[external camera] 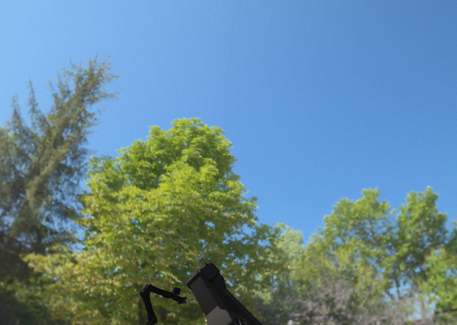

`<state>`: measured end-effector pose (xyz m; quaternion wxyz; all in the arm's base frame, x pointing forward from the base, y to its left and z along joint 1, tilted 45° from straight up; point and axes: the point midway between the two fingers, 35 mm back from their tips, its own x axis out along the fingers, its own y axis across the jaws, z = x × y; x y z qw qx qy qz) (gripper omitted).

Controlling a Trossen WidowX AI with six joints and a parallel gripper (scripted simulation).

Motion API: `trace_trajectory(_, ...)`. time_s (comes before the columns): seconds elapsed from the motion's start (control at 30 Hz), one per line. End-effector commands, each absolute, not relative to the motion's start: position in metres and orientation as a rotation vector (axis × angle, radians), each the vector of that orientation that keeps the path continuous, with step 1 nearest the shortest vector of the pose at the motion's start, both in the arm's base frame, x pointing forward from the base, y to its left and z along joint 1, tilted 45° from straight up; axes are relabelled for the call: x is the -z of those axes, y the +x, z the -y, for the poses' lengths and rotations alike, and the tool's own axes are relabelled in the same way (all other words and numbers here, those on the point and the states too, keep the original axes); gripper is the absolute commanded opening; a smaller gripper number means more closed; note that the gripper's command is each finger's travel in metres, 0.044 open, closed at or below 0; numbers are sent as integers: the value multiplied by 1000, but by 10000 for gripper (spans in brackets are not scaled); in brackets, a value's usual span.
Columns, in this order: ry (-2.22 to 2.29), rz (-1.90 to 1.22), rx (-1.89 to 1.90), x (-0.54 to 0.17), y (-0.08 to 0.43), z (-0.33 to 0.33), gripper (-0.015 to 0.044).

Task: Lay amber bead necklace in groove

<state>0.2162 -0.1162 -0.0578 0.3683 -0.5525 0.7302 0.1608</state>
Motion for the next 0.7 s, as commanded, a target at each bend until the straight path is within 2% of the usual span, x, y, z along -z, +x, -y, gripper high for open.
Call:
trace_trajectory(0.0,-1418,-1878,-409,57,216,117,440)
trace_trajectory(0.53,-1418,-1877,-408,57,216,116,440)
trace_trajectory(0.67,-1414,-1868,-402,36,222,93,440)
